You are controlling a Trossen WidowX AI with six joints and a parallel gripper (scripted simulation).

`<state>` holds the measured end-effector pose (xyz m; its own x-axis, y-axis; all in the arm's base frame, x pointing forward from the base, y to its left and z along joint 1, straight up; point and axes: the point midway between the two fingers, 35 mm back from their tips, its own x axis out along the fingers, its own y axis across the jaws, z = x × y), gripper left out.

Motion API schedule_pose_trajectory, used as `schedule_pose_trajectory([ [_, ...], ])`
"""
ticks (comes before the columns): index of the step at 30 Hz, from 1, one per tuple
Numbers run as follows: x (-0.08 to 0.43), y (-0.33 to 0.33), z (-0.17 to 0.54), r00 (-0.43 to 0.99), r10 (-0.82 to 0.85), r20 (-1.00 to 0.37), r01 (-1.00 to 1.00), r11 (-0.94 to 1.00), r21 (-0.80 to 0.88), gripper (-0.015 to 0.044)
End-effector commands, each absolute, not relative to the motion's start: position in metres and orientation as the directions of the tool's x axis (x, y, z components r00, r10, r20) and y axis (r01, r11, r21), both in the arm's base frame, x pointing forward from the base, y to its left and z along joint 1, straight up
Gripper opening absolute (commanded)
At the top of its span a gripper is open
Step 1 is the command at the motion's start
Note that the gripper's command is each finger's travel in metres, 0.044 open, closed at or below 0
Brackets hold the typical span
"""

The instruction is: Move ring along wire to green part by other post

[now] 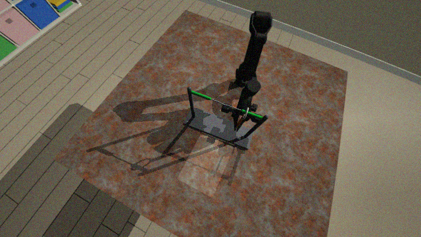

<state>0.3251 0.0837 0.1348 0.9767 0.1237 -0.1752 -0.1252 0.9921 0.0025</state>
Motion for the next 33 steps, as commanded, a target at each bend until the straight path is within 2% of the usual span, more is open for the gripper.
schedule_pose_trajectory([
  [1, 0.325, 0.084, 0.135, 0.977, 0.124, -0.175, -0.125, 0.992, 0.003, -0.0019],
  [8, 0.324, 0.084, 0.135, 0.977, 0.124, -0.175, -0.125, 0.992, 0.003, 0.0160],
  [33, 0.280, 0.078, 0.143, 0.976, 0.120, -0.179, -0.121, 0.993, 0.006, 0.0160],
])
